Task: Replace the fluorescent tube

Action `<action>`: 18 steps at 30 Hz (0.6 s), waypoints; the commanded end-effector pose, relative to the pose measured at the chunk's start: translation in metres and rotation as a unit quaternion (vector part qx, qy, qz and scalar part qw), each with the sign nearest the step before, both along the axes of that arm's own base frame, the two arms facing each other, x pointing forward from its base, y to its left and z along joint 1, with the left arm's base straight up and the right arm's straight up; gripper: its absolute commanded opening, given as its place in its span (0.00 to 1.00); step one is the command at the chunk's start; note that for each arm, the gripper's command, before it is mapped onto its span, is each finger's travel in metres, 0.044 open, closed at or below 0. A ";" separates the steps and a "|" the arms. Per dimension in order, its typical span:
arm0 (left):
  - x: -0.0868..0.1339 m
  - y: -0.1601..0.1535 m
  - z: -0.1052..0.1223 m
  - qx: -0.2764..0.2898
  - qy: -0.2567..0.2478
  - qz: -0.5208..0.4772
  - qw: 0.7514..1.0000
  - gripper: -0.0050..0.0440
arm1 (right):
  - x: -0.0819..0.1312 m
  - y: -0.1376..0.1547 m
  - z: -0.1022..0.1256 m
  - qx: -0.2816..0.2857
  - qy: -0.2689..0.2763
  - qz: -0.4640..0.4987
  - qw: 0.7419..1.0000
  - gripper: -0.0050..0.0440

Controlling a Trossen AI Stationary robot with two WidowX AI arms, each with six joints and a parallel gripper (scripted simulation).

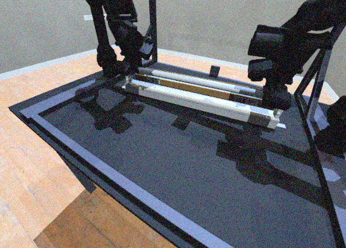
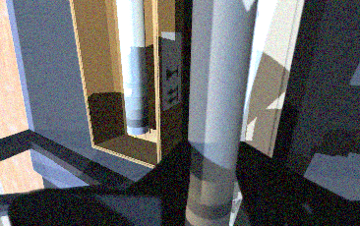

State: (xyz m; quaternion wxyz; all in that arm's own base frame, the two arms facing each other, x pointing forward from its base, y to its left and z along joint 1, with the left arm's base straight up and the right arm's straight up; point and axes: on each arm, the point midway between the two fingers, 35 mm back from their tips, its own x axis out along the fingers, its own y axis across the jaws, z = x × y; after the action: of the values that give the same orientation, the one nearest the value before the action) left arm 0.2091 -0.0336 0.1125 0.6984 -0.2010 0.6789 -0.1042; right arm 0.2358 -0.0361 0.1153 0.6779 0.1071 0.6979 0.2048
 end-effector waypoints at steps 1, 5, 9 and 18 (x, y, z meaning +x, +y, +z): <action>0.004 0.001 -0.009 -0.001 -0.013 -0.001 1.000 0.26 | 0.003 0.001 -0.011 0.002 -0.008 0.000 1.000 0.26; 0.004 0.001 -0.018 -0.001 -0.013 -0.001 1.000 0.26 | 0.003 0.001 -0.021 0.003 -0.007 0.000 1.000 0.26; 0.005 0.001 -0.025 -0.001 -0.013 -0.001 1.000 0.26 | 0.002 0.002 -0.028 0.003 -0.007 0.000 1.000 0.26; 0.005 0.001 -0.033 -0.001 -0.013 -0.001 1.000 0.26 | 0.002 0.002 -0.036 0.003 -0.007 0.000 1.000 0.26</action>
State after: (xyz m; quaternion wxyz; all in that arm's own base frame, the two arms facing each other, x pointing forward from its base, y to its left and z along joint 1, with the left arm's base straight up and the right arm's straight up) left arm 0.2095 -0.0332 0.0783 0.6990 -0.2010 0.6783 -0.1043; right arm 0.2351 -0.0350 0.0792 0.6772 0.1097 0.6978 0.2061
